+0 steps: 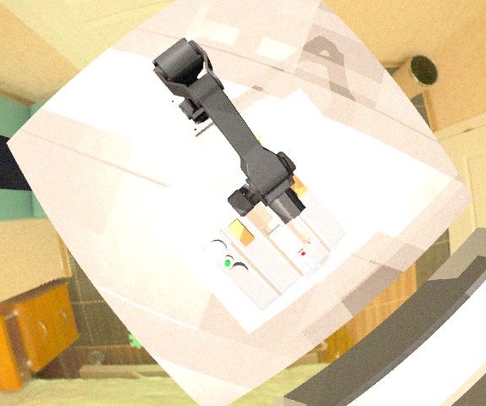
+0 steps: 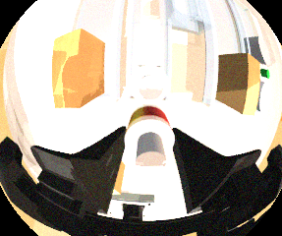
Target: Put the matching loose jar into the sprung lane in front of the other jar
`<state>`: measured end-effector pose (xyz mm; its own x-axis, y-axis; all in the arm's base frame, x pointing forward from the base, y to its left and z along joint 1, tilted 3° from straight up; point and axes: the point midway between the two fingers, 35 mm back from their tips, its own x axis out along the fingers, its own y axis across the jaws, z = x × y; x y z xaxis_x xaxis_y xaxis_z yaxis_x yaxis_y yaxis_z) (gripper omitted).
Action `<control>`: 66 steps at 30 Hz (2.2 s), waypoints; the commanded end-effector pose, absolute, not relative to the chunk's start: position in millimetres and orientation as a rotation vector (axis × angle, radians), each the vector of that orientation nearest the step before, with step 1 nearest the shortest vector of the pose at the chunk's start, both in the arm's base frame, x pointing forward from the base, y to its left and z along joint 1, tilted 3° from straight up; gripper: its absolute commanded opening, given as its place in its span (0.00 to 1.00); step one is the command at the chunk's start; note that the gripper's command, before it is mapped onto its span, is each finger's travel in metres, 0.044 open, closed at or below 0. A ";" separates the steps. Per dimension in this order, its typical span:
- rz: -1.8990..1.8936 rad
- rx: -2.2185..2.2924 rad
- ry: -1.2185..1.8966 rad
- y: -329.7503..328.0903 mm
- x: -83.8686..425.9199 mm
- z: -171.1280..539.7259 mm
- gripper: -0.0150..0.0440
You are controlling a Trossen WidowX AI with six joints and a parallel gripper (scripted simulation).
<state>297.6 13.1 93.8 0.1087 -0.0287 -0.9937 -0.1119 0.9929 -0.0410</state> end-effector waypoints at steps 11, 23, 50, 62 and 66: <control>0.066 -0.120 1.491 12.6 296.1 78.4 0.25; 0.066 -0.120 1.490 13.2 301.2 78.8 0.25; 0.066 -0.120 1.489 14.5 312.5 79.4 0.25; 0.066 -0.120 1.489 15.0 317.5 79.5 0.25; 0.066 -0.120 1.489 15.2 319.2 79.5 0.25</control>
<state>309.5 14.4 78.9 0.0619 -0.0315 -0.9976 -0.1173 0.9923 -0.0386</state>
